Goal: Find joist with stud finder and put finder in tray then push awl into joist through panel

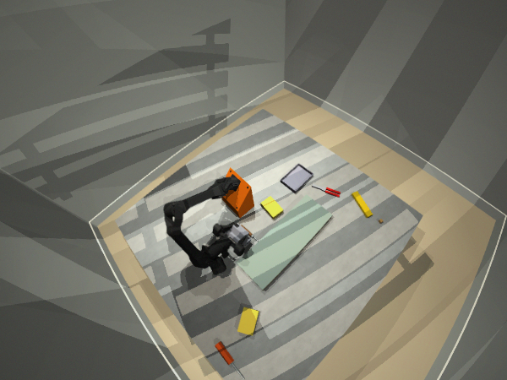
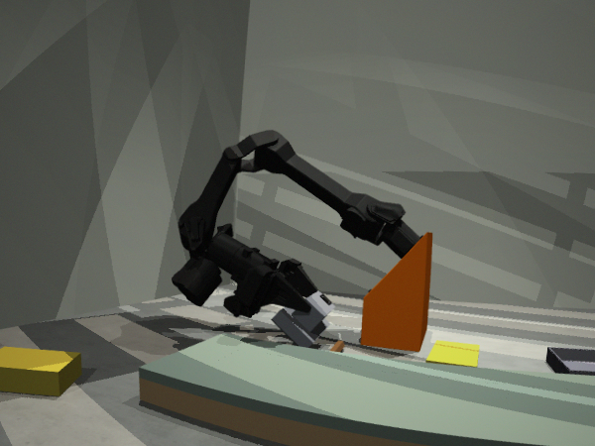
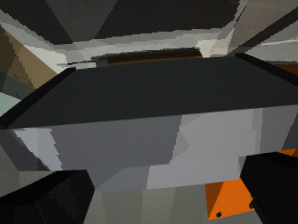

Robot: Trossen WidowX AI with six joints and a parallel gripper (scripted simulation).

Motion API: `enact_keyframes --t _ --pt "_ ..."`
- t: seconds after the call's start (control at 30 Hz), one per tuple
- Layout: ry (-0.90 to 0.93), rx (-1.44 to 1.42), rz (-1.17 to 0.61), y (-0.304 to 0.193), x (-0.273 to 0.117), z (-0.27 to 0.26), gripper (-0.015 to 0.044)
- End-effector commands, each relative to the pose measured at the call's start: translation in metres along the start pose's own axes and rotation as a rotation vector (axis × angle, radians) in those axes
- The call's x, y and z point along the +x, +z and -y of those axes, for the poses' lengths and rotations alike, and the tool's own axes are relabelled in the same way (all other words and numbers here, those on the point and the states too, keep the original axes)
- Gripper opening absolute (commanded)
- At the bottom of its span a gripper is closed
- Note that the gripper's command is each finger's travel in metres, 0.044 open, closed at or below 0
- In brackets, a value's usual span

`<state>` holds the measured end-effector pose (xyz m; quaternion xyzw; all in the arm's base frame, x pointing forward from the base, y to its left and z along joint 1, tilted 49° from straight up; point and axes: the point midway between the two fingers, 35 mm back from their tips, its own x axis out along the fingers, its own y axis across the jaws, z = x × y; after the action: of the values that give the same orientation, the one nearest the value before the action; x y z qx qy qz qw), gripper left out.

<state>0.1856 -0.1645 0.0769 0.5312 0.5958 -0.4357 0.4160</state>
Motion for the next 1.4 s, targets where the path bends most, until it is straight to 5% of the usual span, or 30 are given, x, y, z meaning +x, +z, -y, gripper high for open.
enact_keyframes --t 0.0,0.3,0.8,1.37 --pt "-0.001 -0.008 0.002 0.006 0.003 0.000 0.0000" --pt "-0.004 -0.008 0.007 0.017 0.007 0.000 0.0000" --pt "-0.004 0.000 0.007 0.021 0.008 0.000 0.0378" --pt "-0.004 0.001 0.007 0.025 0.005 0.000 0.0378"
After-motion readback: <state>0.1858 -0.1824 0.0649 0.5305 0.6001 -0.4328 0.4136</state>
